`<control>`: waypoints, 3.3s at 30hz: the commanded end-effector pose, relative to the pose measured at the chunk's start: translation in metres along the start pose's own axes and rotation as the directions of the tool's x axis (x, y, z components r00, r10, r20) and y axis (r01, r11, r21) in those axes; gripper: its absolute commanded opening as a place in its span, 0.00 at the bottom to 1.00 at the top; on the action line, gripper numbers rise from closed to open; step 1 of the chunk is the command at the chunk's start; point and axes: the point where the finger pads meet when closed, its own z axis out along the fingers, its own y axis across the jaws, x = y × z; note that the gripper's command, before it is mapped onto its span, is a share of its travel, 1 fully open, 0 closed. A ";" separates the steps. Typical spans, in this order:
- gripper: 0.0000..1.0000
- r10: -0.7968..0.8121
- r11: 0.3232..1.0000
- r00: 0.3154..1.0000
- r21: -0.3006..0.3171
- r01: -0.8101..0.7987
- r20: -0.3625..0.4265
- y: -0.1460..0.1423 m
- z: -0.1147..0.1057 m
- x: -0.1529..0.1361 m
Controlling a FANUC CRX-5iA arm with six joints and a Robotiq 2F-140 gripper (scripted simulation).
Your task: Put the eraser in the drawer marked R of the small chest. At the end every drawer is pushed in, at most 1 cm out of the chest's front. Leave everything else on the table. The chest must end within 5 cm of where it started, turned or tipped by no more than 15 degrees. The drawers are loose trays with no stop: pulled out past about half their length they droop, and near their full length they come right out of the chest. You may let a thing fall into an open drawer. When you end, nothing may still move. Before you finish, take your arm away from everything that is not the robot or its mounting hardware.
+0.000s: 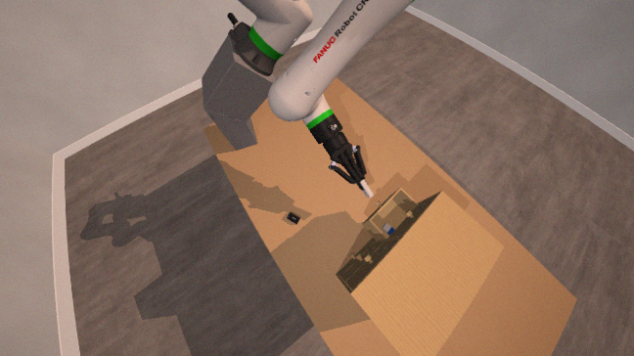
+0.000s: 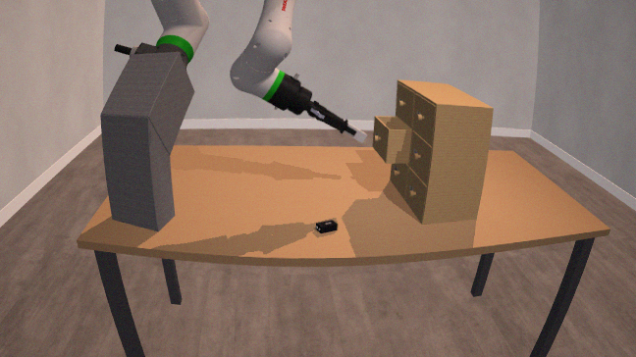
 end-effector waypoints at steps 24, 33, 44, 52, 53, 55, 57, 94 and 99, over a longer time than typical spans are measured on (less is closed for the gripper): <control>0.00 0.000 1.000 1.000 0.000 0.000 0.000 0.000 0.034 -0.020; 0.00 0.000 1.000 1.000 0.000 0.000 0.000 0.000 0.045 -0.026; 0.00 0.000 1.000 1.000 0.000 0.000 0.000 0.000 0.061 -0.035; 0.00 0.000 1.000 1.000 0.000 0.000 0.000 0.000 0.068 -0.039; 0.00 0.000 1.000 1.000 0.000 0.000 0.000 0.000 0.069 -0.040; 0.00 0.000 1.000 1.000 0.000 0.000 0.000 0.000 0.071 -0.041; 0.00 0.000 1.000 1.000 0.000 0.000 0.000 0.000 0.073 -0.042; 0.00 0.000 1.000 1.000 0.000 0.000 0.000 0.000 0.081 -0.047; 0.00 0.000 1.000 1.000 0.000 0.000 0.000 0.000 0.081 -0.047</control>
